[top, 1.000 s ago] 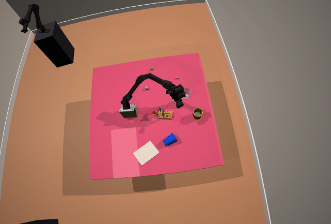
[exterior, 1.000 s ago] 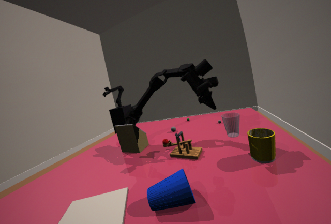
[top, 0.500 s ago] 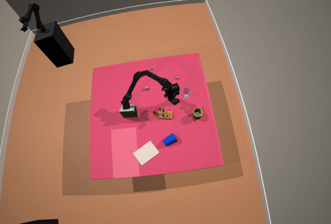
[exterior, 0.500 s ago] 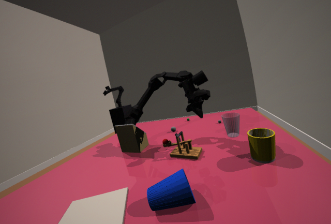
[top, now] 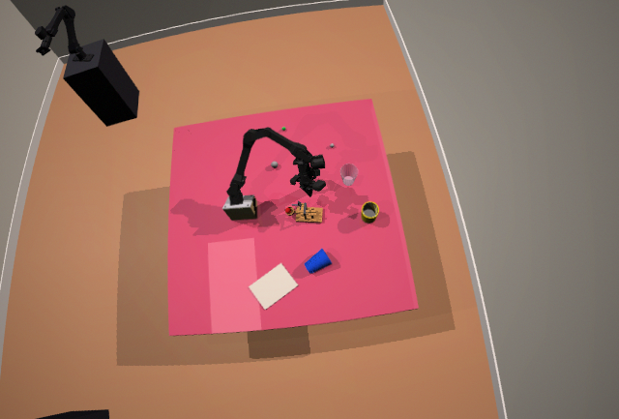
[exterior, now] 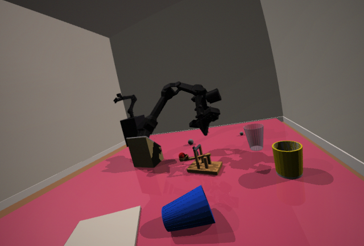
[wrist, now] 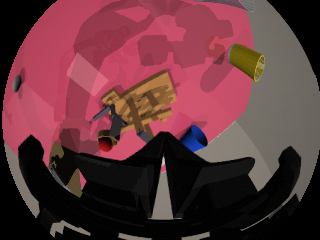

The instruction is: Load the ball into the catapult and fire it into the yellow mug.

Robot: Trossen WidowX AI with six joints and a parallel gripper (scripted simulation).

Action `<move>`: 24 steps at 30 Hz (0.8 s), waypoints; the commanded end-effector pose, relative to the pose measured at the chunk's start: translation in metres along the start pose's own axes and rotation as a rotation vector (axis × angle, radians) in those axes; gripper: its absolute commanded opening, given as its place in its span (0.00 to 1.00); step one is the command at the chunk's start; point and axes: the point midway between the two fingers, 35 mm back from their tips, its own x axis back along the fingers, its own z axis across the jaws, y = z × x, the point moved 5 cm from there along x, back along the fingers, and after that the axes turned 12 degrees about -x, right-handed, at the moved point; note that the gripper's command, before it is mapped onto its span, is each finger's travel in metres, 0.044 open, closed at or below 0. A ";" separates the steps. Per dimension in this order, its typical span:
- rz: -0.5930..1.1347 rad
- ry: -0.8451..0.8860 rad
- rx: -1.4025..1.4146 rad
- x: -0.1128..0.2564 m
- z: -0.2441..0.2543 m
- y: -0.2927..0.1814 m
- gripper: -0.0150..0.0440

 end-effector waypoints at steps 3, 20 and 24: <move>0.098 0.006 0.185 0.001 0.029 -0.017 0.25; 0.286 0.056 0.563 0.003 0.082 -0.056 0.25; 0.285 0.056 0.563 0.003 0.082 -0.055 0.25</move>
